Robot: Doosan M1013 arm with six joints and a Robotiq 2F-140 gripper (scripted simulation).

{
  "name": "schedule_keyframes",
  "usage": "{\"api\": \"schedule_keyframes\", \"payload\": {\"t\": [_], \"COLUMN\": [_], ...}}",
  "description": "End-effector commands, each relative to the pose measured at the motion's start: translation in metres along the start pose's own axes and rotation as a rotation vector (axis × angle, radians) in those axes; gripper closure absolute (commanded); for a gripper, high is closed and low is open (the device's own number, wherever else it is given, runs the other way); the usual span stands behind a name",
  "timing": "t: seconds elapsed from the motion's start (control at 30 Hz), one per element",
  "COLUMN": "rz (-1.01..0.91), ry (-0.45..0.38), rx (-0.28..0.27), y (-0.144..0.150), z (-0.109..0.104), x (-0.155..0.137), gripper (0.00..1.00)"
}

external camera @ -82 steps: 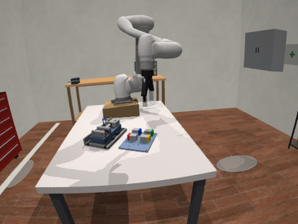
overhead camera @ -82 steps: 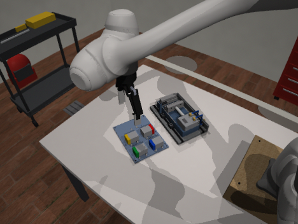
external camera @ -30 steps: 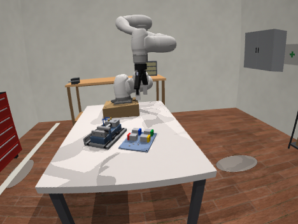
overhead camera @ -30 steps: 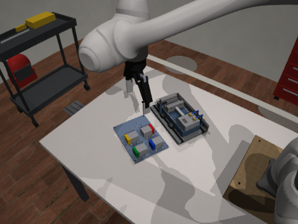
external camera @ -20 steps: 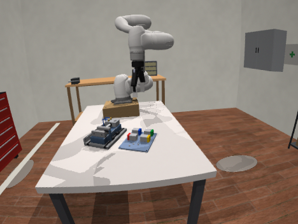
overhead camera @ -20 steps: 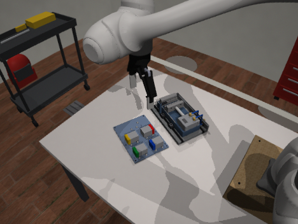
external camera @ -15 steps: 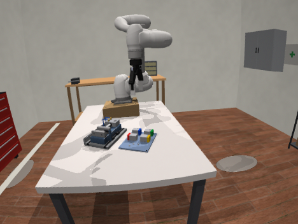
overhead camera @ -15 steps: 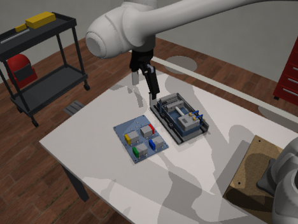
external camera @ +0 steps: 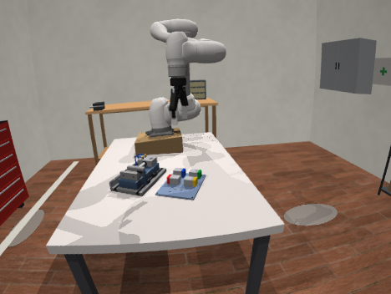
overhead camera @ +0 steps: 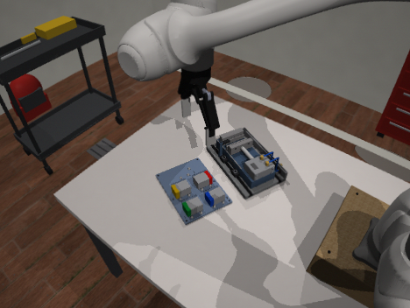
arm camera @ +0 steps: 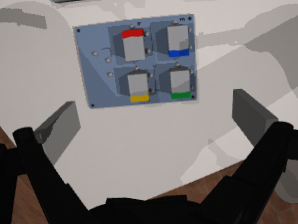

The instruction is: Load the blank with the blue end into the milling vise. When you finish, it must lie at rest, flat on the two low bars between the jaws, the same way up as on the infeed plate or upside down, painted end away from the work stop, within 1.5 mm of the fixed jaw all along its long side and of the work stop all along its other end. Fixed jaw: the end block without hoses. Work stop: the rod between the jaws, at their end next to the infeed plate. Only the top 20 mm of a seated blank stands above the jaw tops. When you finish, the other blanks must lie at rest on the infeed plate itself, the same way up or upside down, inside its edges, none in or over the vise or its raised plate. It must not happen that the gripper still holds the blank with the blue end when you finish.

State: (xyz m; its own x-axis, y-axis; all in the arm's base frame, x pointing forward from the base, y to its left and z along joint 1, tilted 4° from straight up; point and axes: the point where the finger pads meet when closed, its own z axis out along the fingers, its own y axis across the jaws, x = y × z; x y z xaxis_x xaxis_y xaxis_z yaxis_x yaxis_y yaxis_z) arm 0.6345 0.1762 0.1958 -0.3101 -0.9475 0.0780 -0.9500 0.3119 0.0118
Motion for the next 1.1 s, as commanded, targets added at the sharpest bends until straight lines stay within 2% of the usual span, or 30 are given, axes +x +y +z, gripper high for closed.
{"api": "schedule_keyframes", "payload": {"t": [0.0, 1.07], "rz": [0.0, 0.0], "ry": [0.0, 0.0], "rx": [0.0, 0.0], "y": [0.0001, 0.0004], "z": [0.0006, 0.0067], "x": [-0.0007, -0.007], "gripper": [0.0, 0.0]}}
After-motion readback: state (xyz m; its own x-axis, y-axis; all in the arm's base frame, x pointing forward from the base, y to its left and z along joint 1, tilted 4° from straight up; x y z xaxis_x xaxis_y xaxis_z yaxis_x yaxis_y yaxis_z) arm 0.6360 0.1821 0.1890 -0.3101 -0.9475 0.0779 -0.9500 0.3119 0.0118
